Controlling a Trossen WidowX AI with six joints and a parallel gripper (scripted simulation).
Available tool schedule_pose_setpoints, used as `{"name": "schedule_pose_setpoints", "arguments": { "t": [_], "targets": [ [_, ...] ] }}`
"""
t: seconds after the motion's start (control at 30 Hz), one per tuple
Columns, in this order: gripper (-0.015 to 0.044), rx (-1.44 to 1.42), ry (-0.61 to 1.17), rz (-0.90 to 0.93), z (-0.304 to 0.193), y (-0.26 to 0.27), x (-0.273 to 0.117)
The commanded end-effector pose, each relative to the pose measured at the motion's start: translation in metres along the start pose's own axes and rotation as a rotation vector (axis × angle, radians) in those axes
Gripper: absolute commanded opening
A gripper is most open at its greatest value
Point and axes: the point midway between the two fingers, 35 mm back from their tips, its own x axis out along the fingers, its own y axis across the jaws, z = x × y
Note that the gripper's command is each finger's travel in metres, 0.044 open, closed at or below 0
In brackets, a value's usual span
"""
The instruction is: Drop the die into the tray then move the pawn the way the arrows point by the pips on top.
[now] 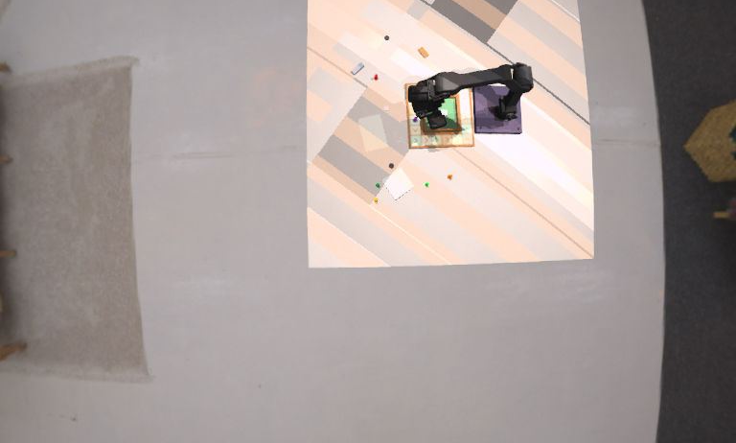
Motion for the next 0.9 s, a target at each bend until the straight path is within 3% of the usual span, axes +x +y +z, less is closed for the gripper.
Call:
{"name": "schedule_pose_setpoints", "arguments": {
  "t": [0.0,0.87],
  "targets": [
    [0.02,-0.134,0.02,0.01,0.034,0.002,0.016],
    [0.02,-0.141,0.021,0.01,0.038,0.002,0.048]
  ]
}}
